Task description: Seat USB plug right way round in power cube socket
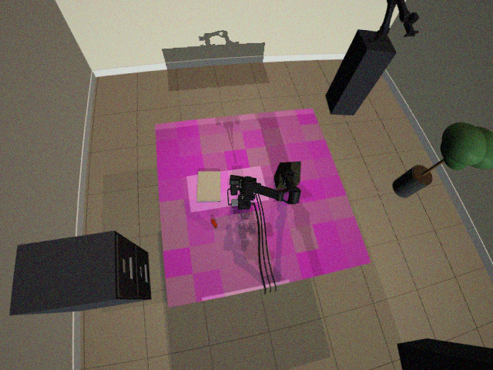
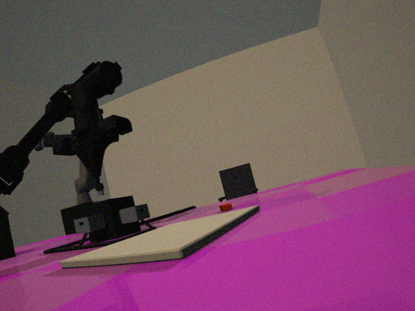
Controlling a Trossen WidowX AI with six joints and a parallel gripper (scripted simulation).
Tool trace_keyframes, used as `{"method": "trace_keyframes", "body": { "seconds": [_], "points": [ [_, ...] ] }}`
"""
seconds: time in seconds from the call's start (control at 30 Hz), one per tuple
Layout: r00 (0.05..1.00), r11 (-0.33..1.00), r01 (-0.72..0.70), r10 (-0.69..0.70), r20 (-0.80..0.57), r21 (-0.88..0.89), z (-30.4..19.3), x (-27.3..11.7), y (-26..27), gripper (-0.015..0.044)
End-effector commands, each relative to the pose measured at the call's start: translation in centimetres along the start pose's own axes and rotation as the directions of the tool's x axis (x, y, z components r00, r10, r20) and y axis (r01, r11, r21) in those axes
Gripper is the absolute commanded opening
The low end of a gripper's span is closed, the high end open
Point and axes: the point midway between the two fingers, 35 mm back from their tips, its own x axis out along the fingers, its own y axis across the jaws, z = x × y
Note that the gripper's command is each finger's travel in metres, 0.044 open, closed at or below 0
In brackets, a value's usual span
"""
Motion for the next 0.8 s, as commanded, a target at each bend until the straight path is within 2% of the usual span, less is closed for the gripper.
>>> {"method": "trace_keyframes", "body": {
  "seconds": [0.0, 0.77],
  "points": [
    [1.0, 1.0, 0.0, 0.0, -0.004, 0.007, -0.05, 0.07, 0.01, 0.0],
    [1.0, 1.0, 0.0, 0.0, -0.007, 0.025, -0.16, 0.34, 0.05, 0.0]
  ]
}}
